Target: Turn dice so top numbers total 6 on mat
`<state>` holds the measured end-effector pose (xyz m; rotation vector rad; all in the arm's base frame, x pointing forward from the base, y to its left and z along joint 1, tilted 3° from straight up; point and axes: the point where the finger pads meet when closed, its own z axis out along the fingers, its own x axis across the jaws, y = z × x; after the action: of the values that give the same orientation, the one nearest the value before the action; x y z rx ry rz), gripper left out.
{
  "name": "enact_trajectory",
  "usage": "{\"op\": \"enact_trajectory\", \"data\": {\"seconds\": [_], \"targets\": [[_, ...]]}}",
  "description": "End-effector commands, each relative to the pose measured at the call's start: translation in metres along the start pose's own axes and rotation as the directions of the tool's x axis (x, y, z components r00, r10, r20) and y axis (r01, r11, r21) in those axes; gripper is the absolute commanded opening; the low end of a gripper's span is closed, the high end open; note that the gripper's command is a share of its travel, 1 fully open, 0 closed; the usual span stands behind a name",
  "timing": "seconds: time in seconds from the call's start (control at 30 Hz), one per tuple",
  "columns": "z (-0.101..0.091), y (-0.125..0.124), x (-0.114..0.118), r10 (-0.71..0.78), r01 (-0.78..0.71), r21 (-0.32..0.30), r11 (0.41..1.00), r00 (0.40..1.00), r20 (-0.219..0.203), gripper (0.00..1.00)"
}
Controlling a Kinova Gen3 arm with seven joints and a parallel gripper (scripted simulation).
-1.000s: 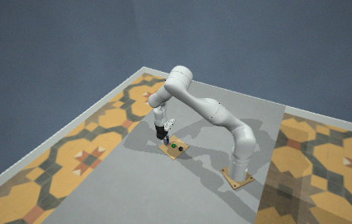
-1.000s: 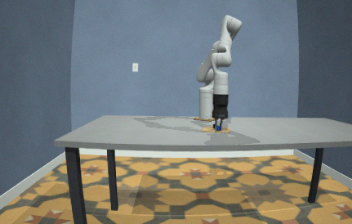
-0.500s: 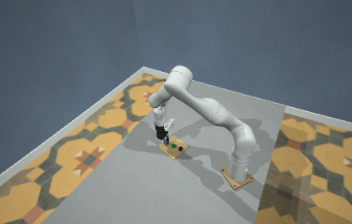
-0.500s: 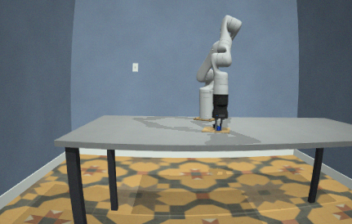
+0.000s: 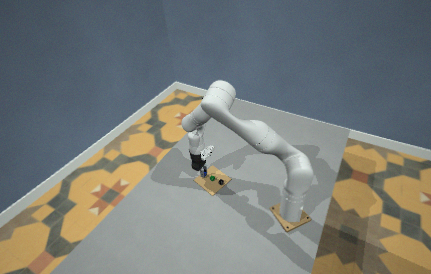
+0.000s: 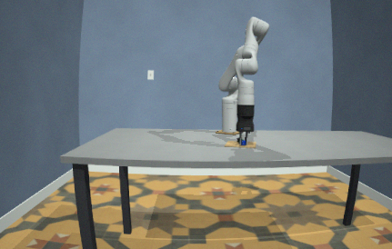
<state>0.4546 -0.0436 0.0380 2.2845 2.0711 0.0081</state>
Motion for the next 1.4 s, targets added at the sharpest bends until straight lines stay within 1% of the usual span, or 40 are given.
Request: {"op": "enact_trajectory", "data": {"seconds": [0.0, 1.37], "targets": [[-0.0005, 0.0006, 0.0, 0.0, 0.0, -0.002, 1.0, 1.0, 0.0, 0.4], [0.003, 0.0006, 0.0, 0.0, 0.0, -0.002, 1.0, 1.0, 0.0, 0.4]]}}
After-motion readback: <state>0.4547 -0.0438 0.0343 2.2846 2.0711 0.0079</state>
